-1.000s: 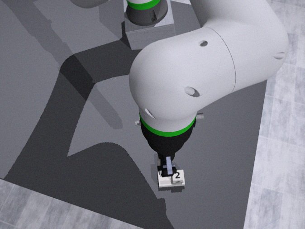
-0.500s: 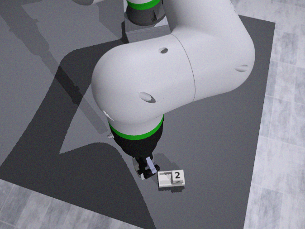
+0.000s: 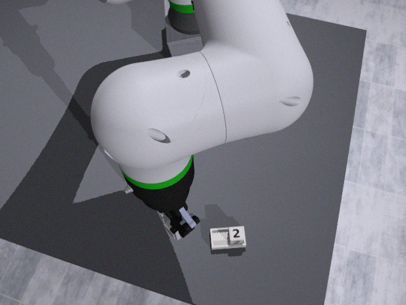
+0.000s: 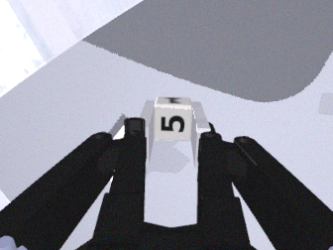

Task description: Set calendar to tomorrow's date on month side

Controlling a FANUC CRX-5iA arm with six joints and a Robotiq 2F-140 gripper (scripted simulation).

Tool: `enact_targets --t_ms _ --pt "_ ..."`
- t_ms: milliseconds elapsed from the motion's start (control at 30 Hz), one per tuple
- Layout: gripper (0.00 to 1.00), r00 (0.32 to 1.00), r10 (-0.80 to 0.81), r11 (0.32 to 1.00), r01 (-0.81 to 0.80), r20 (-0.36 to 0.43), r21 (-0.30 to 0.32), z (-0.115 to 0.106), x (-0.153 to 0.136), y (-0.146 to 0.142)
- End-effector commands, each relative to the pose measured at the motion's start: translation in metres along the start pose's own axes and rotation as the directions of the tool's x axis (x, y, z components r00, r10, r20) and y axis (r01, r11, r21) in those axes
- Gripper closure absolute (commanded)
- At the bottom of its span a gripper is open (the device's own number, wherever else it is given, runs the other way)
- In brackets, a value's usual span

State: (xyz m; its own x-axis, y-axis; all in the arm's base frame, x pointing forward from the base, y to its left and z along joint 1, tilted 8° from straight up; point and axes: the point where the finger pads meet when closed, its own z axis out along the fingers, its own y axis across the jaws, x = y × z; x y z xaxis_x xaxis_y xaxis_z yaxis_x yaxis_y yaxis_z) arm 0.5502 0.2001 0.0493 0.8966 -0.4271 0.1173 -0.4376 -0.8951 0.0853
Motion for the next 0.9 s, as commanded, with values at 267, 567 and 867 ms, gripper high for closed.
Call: enact_targets --t_ms 267,567,867 --pt "0.76 1.0 -0.001 1.0 0.001 0.001 0.001 0.01 0.0 0.0" --pt "0.76 1.0 -0.001 1.0 0.001 0.001 0.001 0.037 0.001 0.0" --pt "0.76 1.0 -0.001 1.0 0.001 0.001 0.001 0.079 0.001 0.0"
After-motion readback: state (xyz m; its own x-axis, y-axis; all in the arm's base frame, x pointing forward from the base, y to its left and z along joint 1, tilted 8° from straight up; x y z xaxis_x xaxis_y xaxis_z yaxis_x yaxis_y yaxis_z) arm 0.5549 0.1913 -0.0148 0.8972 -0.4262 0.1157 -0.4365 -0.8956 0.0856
